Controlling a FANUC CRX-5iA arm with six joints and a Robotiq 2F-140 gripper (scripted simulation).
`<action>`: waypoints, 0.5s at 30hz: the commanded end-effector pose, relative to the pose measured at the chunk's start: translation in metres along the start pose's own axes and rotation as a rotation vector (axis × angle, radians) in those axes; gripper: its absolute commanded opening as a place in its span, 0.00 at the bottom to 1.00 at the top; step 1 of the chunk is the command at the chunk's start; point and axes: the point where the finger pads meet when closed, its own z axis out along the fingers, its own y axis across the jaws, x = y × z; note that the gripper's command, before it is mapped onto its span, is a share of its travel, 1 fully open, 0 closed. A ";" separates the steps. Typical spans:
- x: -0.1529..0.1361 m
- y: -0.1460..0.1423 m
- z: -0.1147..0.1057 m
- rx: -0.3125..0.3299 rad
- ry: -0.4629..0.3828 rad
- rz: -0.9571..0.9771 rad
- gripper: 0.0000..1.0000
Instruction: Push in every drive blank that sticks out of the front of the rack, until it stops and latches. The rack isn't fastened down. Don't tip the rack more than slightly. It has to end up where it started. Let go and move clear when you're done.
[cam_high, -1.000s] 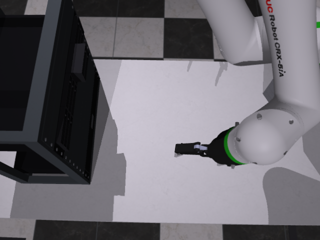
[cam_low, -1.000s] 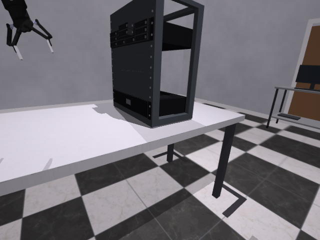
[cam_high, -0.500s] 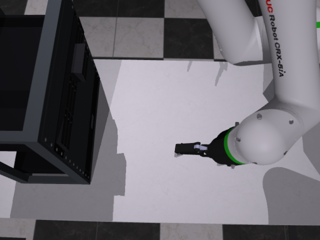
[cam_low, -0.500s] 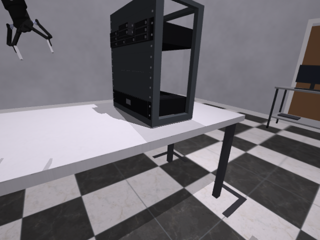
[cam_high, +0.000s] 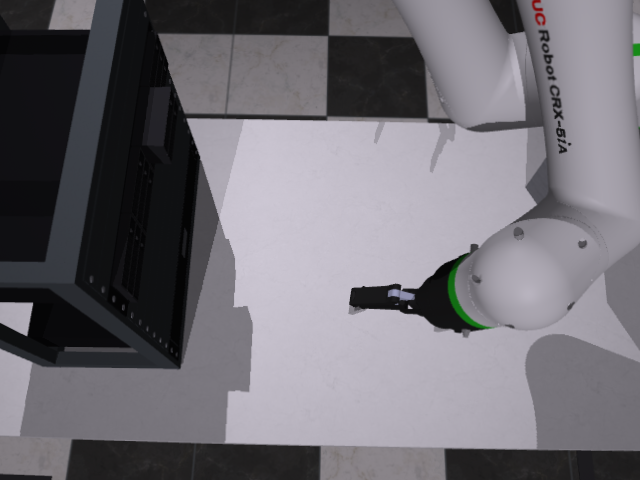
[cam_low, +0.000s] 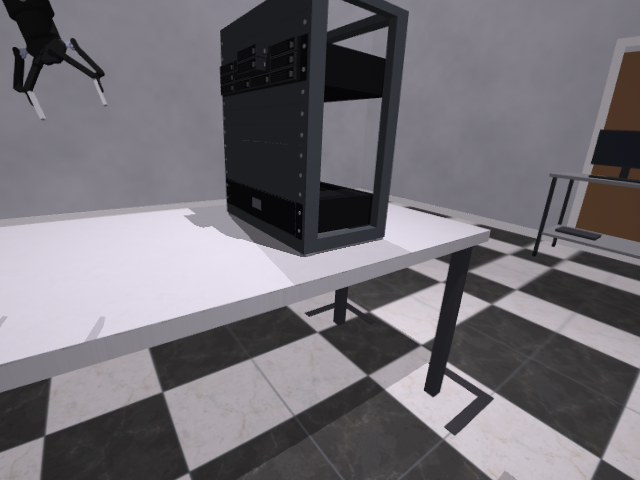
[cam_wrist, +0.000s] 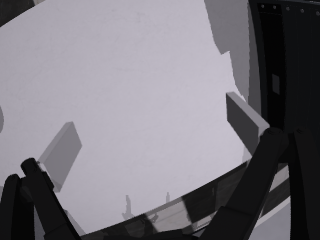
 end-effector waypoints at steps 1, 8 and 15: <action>0.000 0.000 0.000 0.000 0.001 0.000 1.00; 0.000 0.000 0.000 0.000 0.001 0.001 1.00; 0.000 -0.002 0.001 0.006 0.000 0.005 1.00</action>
